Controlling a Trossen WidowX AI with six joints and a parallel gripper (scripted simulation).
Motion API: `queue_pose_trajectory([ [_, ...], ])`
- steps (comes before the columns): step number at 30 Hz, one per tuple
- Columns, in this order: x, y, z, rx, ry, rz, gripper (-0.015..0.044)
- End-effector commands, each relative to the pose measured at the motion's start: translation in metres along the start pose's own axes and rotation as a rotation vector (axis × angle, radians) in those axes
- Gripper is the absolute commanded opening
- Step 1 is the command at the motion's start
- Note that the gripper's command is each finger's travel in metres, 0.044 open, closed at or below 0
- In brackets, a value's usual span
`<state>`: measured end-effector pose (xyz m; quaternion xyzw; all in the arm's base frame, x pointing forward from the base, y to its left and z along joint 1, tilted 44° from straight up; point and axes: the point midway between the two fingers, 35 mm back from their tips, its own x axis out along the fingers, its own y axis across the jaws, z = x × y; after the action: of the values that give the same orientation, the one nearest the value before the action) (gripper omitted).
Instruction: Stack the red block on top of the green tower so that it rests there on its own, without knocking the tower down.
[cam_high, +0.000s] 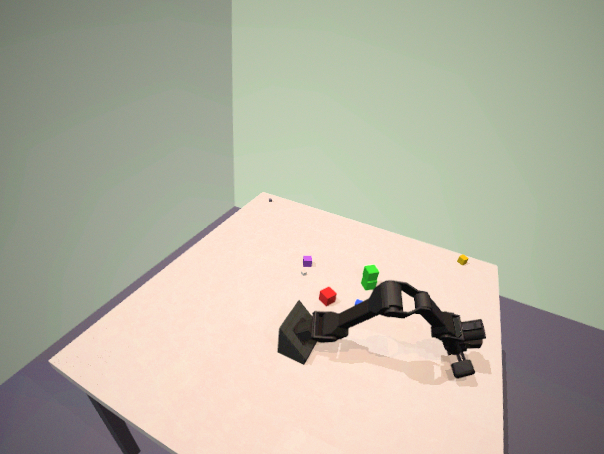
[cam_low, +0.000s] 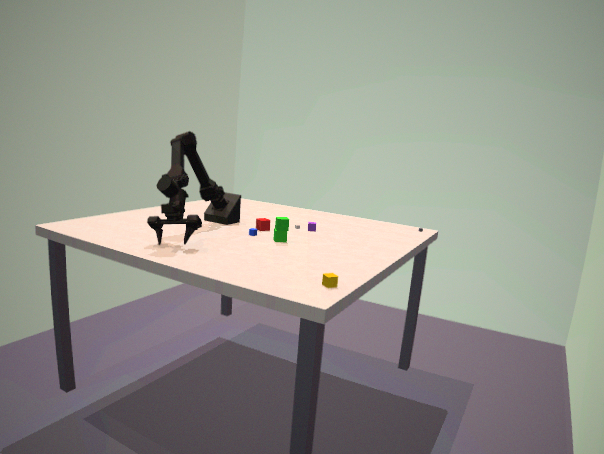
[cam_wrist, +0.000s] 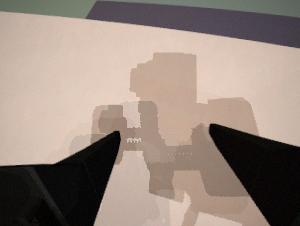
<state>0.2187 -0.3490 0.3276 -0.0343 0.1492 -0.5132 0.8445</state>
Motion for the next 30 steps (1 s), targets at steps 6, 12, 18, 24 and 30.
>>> queue_pose_trajectory([
  [6,-0.005,0.091,-0.025,0.103,0.146,0.18,0.044],
  [12,-0.021,0.149,-0.048,0.128,0.258,0.28,0.044],
  [18,-0.045,0.203,-0.072,0.109,0.36,0.365,0.044],
  [24,-0.075,0.244,-0.097,0.072,0.458,0.424,0.044],
  [30,-0.106,0.276,-0.121,0.021,0.539,0.463,0.044],
])
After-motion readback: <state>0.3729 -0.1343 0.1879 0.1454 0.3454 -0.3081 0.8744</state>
